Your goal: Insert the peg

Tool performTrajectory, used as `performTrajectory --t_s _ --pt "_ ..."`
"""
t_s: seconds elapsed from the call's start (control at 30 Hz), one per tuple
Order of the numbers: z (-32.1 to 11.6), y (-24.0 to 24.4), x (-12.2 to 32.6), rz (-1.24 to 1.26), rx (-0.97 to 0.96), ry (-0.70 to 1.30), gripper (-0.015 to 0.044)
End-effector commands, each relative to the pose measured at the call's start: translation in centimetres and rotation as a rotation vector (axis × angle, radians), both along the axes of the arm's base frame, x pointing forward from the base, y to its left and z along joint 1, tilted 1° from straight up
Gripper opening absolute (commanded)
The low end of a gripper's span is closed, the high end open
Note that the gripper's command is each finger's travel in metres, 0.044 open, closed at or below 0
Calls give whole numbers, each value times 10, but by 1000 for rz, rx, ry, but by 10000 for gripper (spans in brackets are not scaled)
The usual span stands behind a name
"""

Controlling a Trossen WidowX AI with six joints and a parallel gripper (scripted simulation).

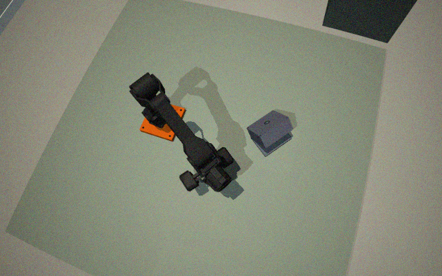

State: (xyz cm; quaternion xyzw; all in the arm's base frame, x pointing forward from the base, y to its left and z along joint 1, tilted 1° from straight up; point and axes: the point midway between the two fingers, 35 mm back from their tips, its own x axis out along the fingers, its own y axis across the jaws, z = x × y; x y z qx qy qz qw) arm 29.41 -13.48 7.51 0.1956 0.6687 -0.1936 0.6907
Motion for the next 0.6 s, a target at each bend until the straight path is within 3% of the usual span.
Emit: performTrajectory --t_s 0.0,0.2,0.57 --pt "-6 1 0 -5 3 -3 440" --pt "-15 1 0 -5 4 -3 440" --pt "-11 0 0 0 0 1 151"
